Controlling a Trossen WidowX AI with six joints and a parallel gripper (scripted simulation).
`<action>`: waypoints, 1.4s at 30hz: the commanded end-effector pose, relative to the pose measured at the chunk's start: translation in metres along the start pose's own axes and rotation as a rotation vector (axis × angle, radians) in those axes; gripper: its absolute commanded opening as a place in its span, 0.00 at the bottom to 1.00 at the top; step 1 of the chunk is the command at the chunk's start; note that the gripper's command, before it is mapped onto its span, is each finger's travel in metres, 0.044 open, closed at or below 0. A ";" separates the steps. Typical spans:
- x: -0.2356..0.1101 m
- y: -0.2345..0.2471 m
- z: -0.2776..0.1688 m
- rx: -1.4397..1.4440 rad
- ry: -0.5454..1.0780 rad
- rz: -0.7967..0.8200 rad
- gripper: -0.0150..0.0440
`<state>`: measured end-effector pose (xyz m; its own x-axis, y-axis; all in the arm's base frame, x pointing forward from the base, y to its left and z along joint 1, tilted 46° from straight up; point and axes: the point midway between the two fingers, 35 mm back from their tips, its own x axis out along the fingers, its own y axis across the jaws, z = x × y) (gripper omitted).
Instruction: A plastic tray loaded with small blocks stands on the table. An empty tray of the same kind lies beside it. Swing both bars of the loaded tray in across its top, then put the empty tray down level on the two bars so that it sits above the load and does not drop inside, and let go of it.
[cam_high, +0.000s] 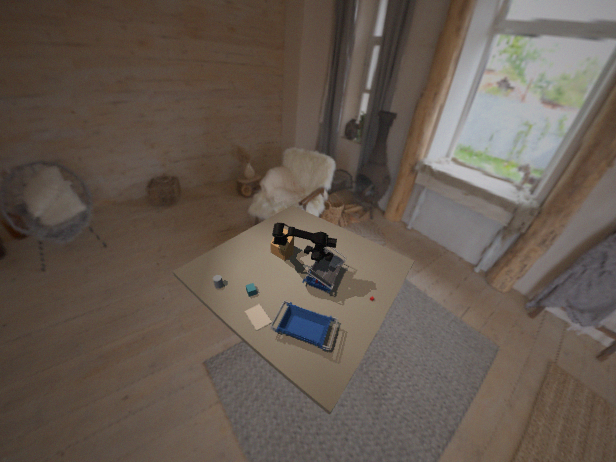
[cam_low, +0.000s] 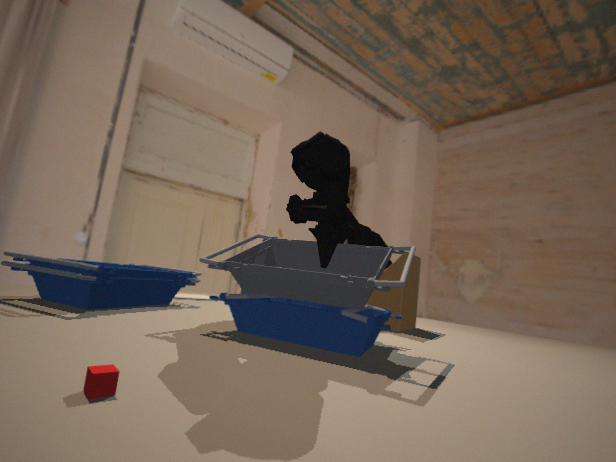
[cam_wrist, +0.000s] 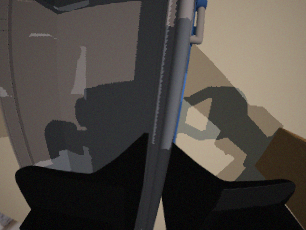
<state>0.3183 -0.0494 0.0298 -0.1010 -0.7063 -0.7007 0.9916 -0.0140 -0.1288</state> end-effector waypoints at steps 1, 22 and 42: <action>0.007 -0.006 0.000 -0.006 -0.001 -0.014 0.25; 0.016 -0.011 0.000 -0.007 -0.001 -0.015 0.25; 0.016 -0.011 0.000 -0.007 -0.001 -0.015 0.25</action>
<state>0.3097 -0.0568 0.0221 -0.0985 -0.7072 -0.7001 0.9917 -0.0116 -0.1278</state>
